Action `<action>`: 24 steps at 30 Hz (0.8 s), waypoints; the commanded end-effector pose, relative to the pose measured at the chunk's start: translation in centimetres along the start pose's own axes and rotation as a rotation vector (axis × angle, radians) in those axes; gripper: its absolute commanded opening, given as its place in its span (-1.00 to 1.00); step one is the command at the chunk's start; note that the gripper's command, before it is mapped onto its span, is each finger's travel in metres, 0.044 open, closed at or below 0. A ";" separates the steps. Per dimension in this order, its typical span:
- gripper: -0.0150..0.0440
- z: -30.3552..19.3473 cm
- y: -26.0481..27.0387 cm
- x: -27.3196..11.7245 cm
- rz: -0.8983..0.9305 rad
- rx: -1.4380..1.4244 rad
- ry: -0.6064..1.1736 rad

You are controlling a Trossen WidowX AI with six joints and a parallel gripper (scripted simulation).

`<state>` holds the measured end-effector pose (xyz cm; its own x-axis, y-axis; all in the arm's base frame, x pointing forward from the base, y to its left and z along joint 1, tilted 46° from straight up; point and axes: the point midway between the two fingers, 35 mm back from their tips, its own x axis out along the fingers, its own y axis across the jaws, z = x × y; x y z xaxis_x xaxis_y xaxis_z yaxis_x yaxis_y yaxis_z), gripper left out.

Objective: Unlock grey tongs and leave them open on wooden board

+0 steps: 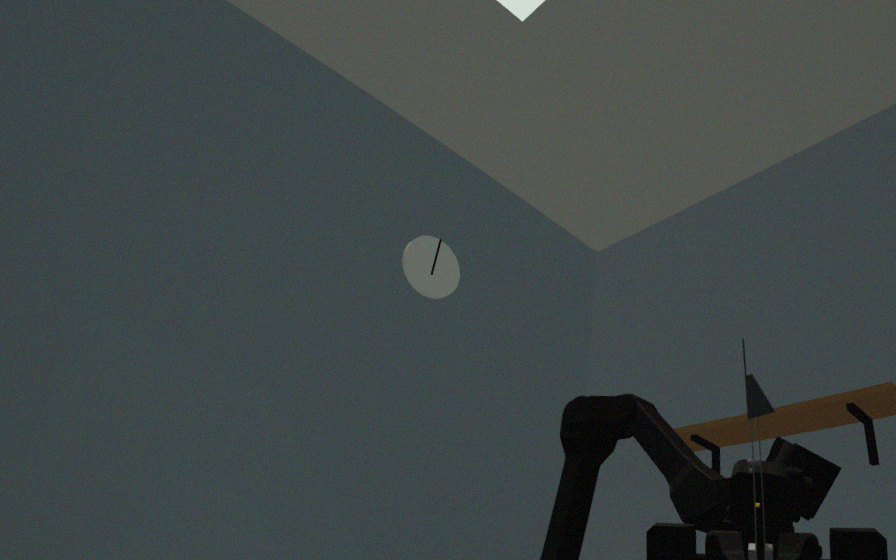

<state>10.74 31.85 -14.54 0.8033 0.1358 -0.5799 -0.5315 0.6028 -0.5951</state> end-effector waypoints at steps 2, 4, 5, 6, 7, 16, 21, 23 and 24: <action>-1.00 0.1 -0.1 0.0 -0.006 -0.002 -0.007; -1.00 0.1 -0.1 0.0 -0.006 -0.002 -0.007; -1.00 0.1 -0.1 0.0 -0.006 -0.002 -0.007; -1.00 0.1 -0.1 0.0 -0.006 -0.002 -0.007; -1.00 0.1 -0.1 0.0 -0.006 -0.002 -0.007; -1.00 0.1 -0.1 0.0 -0.006 -0.002 -0.007; -1.00 0.1 -0.1 0.0 -0.006 -0.002 -0.005; -1.00 0.2 0.1 0.2 -0.004 -0.005 0.006; -1.00 0.2 0.2 0.3 -0.003 -0.007 0.015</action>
<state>10.82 31.72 -14.61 0.8039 0.1282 -0.5808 -0.5300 0.5975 -0.6018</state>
